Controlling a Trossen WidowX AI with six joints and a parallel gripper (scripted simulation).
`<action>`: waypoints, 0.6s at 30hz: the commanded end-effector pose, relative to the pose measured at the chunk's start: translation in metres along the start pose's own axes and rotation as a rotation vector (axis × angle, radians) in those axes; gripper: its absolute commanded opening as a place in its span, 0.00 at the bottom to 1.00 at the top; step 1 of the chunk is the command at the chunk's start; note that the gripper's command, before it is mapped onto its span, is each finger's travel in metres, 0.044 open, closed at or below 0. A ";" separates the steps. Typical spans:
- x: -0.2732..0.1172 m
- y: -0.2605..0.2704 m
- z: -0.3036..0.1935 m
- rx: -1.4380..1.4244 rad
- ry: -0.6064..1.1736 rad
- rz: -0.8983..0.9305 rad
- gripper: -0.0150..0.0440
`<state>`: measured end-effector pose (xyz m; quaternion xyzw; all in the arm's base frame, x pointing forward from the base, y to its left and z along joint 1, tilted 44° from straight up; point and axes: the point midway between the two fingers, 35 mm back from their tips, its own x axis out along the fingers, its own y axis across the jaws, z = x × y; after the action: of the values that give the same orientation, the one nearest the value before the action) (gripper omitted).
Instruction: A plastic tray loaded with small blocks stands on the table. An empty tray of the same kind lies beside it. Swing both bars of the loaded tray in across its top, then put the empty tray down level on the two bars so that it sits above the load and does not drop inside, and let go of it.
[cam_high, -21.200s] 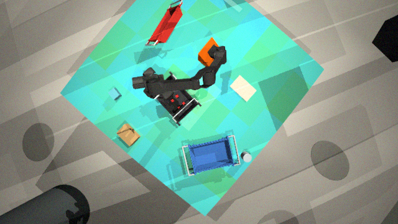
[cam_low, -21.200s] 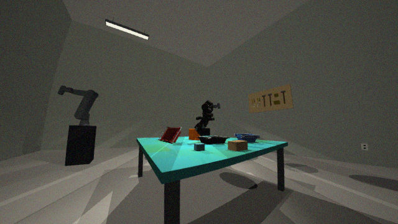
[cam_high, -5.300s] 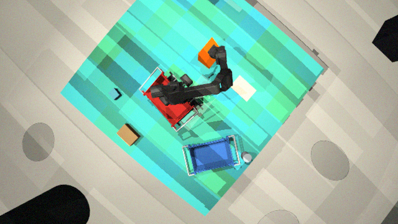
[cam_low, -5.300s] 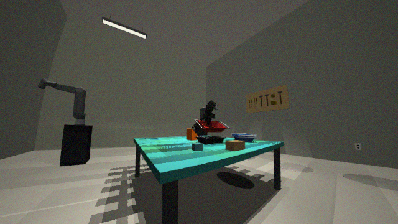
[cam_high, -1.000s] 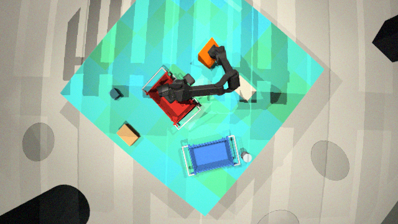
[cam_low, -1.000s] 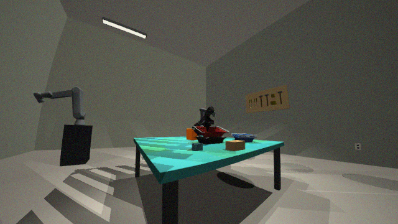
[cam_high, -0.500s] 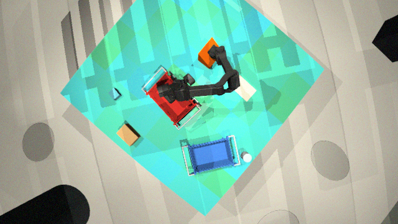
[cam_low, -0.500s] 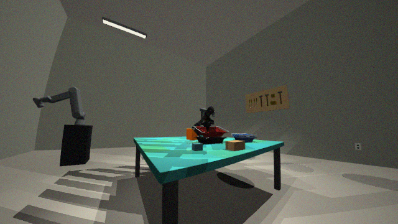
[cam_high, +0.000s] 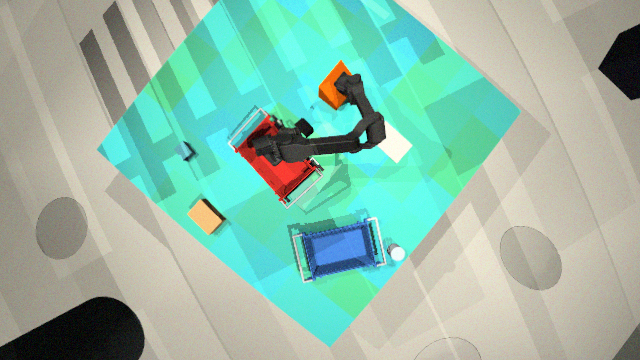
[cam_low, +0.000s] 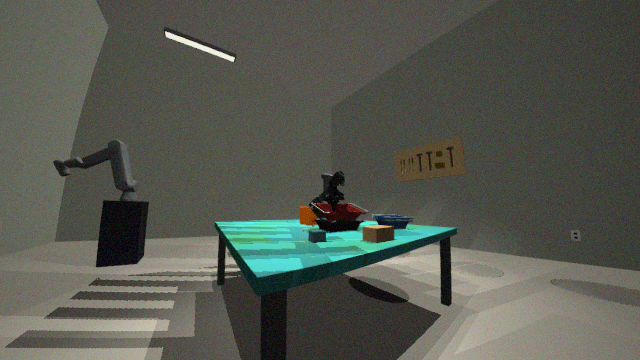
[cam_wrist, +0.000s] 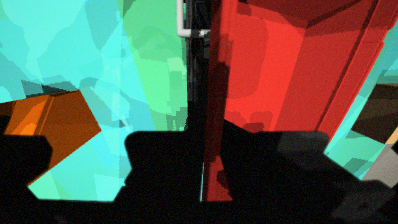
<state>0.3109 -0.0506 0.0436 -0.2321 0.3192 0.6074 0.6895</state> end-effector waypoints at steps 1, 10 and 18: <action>0.001 0.001 0.000 0.000 0.000 0.002 0.25; 0.012 0.007 0.004 -0.002 0.001 0.024 0.25; 0.012 0.007 0.004 -0.002 0.001 0.024 0.25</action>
<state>0.3082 -0.0460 0.0394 -0.2323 0.3191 0.6068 0.6900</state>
